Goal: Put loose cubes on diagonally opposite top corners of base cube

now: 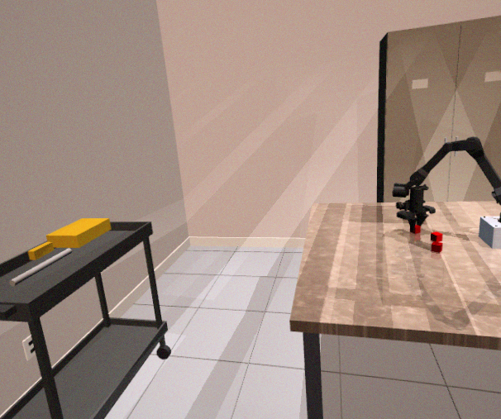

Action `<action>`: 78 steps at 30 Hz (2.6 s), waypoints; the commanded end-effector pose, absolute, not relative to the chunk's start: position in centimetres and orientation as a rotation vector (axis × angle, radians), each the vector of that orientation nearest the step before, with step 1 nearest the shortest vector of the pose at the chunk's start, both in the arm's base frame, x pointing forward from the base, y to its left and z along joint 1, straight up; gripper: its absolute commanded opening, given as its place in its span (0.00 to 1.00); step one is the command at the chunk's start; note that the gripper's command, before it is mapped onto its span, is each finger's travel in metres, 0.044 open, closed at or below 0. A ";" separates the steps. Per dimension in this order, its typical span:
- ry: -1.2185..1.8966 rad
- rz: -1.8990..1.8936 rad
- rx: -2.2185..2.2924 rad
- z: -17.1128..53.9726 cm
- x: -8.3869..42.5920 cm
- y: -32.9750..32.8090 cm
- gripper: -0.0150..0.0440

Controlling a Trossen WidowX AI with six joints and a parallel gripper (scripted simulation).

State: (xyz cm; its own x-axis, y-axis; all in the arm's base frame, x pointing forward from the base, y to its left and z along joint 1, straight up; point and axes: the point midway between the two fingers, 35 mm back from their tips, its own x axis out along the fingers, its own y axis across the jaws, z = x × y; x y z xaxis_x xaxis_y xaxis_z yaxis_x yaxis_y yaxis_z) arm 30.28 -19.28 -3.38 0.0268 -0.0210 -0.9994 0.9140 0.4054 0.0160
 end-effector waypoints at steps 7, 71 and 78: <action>1.320 -0.909 0.890 -1.4 30.5 -19.6 0.43; 1.329 -0.932 0.930 6.6 31.1 -15.8 0.43; 1.316 -0.959 0.960 6.1 31.6 -13.6 0.43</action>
State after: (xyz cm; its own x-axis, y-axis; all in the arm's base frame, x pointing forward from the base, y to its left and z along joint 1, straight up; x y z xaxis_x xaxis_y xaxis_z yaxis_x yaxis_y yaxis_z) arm 31.42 -14.44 6.13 0.0191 -0.0162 -0.9997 0.9407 0.3390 0.0124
